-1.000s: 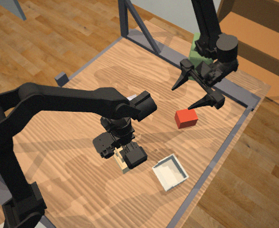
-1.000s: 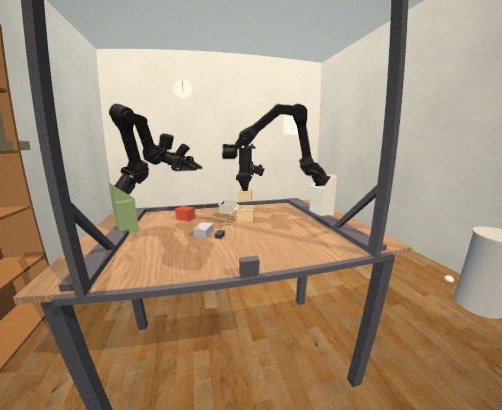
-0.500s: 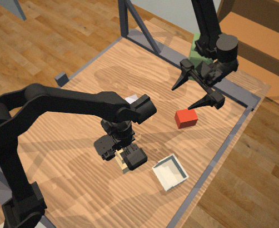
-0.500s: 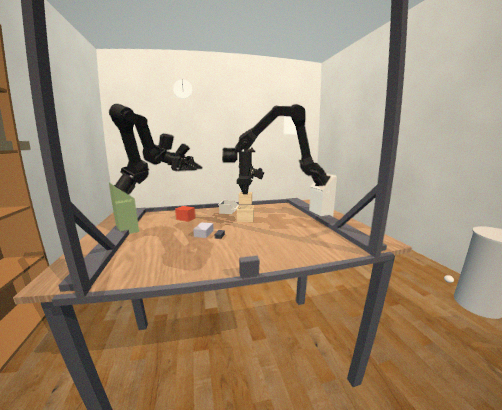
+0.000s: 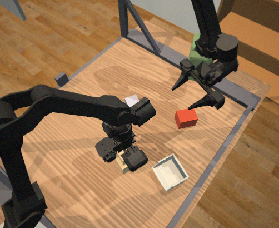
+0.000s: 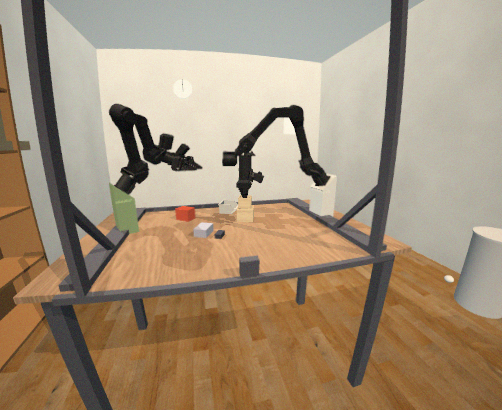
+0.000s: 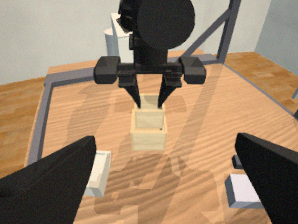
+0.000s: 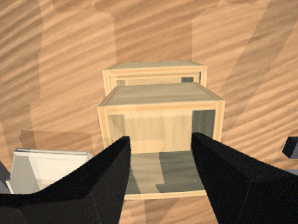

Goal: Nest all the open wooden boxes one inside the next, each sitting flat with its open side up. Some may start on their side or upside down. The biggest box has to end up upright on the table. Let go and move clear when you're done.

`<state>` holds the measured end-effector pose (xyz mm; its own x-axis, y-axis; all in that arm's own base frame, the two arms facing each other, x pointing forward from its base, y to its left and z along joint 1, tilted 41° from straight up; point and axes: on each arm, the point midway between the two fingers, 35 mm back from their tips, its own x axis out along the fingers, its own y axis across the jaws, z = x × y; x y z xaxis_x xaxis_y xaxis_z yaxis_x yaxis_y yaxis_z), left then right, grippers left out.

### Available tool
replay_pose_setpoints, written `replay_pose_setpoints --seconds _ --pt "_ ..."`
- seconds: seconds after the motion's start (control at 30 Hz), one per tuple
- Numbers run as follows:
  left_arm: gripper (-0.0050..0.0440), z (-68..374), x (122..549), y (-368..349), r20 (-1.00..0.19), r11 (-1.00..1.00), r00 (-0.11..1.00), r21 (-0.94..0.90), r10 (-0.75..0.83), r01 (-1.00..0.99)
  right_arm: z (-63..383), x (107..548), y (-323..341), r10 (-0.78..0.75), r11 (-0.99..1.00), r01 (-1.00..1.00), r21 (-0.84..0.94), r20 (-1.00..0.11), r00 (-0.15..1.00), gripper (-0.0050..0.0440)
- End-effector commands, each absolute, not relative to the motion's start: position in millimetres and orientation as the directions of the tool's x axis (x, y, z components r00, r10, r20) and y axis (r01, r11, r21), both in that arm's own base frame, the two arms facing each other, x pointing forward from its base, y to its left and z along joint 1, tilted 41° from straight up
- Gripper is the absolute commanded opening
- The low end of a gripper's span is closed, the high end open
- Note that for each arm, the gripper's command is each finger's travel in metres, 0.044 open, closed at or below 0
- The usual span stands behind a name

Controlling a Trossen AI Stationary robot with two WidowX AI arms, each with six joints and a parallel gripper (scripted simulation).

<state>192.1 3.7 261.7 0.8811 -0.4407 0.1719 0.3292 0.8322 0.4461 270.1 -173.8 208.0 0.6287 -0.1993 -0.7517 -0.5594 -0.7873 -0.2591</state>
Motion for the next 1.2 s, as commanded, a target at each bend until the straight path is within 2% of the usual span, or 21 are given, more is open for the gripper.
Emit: replay_pose_setpoints --seconds 0.0,1.17 --pt "0.0400 269 191 2 0.179 0.822 0.877 0.472 -0.445 0.320 209 269 -174 -0.205 -0.787 -0.561 -0.257 -0.748 0.631 0.0251" --pt "0.0400 269 191 2 0.179 0.822 0.877 0.472 -0.445 0.320 202 275 -175 -0.207 -0.787 -0.561 -0.257 -0.747 0.632 0.0251"
